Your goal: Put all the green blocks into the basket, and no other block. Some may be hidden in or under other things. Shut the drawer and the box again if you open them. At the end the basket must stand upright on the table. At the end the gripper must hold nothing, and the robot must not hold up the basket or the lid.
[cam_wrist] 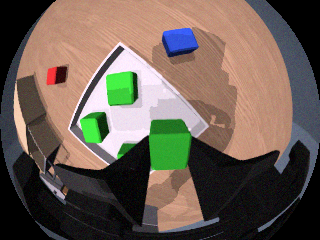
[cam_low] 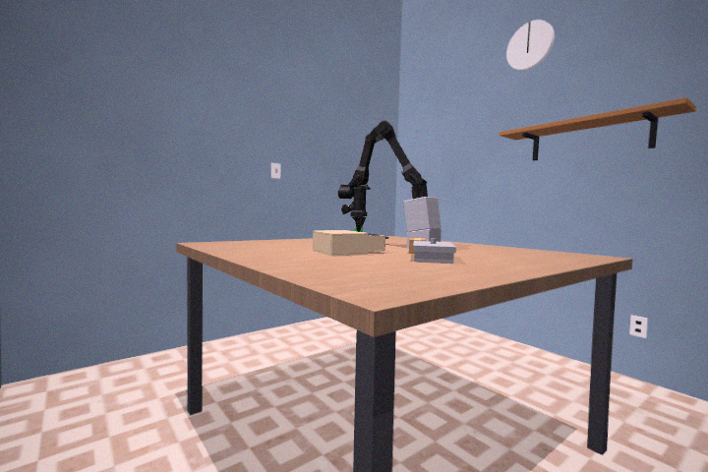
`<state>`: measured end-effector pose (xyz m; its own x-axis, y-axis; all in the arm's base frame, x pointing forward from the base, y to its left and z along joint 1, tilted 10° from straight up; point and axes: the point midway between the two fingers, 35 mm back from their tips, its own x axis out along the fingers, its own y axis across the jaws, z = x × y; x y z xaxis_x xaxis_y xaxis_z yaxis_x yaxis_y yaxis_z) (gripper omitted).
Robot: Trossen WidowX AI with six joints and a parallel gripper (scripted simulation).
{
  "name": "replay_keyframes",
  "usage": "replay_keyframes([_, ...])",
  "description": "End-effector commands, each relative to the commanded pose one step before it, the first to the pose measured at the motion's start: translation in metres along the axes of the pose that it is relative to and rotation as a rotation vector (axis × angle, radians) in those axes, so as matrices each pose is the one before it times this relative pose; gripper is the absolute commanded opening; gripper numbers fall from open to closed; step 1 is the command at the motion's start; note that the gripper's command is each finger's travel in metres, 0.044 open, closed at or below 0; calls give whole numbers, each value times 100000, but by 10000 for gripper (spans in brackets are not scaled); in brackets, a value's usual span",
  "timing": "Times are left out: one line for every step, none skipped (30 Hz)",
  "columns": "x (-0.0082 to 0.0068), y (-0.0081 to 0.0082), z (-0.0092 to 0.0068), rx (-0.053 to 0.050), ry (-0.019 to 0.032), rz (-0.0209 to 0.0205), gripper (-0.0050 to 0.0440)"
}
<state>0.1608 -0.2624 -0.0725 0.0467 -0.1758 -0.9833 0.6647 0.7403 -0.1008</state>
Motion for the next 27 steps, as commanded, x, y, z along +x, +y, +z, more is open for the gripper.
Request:
replay_keyframes([473,99,-318,-191,1037,579,0])
replay_keyframes([0,0,0,0,0,0,0])
replay_keyframes([0,0,0,0,0,0,0])
replay_keyframes([267,0,0,0,0,0,0])
replay_keyframes([267,0,0,0,0,0,0])
replay_keyframes([267,0,0,0,0,0,0])
replay_keyframes([267,0,0,0,0,0,0])
replay_keyframes([267,0,0,0,0,0,0])
replay_keyframes([267,0,0,0,0,0,0])
replay_keyframes([267,0,0,0,0,0,0])
replay_keyframes([267,0,0,0,0,0,0])
replay_keyframes([267,0,0,0,0,0,0])
replay_keyframes([100,0,0,0,0,0,0])
replay_keyframes([0,0,0,0,0,0,0])
replay_keyframes([0,0,0,0,0,0,0])
replay_keyframes([0,0,0,0,0,0,0])
replay_keyframes([0,0,0,0,0,0,0])
replay_keyframes([0,0,0,0,0,0,0])
replay_keyframes([100,0,0,0,0,0,0])
replay_keyframes([100,0,0,0,0,0,0])
replay_keyframes([100,0,0,0,0,0,0])
replay_keyframes([100,0,0,0,0,0,0])
replay_keyframes([100,0,0,0,0,0,0])
replay_keyframes([100,0,0,0,0,0,0])
replay_keyframes([100,0,0,0,0,0,0])
replay_keyframes([100,0,0,0,0,0,0])
replay_keyframes([100,0,0,0,0,0,0])
